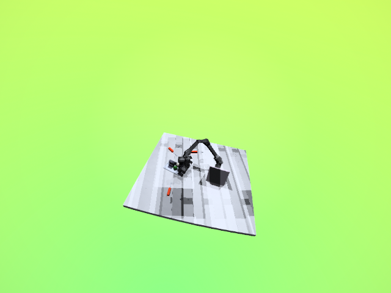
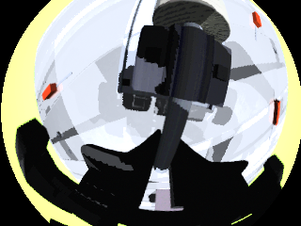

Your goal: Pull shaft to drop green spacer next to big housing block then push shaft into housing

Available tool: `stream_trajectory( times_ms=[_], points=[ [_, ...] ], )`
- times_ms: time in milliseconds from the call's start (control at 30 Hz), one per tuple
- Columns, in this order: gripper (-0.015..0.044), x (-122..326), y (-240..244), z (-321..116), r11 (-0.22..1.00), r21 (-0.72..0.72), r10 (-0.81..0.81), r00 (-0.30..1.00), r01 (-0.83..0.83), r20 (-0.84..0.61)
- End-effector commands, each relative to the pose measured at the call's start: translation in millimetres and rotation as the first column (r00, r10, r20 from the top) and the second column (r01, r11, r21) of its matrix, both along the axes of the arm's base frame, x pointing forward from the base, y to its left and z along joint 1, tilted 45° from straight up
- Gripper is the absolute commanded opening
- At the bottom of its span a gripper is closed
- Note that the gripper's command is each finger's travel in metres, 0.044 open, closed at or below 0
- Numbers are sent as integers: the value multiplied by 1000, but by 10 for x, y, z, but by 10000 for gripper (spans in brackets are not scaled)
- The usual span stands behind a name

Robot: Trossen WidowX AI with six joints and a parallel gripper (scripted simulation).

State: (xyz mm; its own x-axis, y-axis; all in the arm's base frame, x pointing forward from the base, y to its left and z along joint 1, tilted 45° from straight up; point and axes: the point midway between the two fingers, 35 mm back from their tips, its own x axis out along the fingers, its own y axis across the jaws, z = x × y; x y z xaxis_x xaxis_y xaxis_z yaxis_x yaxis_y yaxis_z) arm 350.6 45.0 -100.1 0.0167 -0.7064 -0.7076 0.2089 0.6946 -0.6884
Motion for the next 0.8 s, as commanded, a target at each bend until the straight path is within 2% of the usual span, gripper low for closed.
stream_trajectory(
  times_ms=[0, 767],
  points=[
    [0, 28, 2, 6, 1000, 0, 2, 1000, -2, 4],
    [0, 97, -7, 19, 1000, 0, 2, 1000, -2, 4]
  ],
)
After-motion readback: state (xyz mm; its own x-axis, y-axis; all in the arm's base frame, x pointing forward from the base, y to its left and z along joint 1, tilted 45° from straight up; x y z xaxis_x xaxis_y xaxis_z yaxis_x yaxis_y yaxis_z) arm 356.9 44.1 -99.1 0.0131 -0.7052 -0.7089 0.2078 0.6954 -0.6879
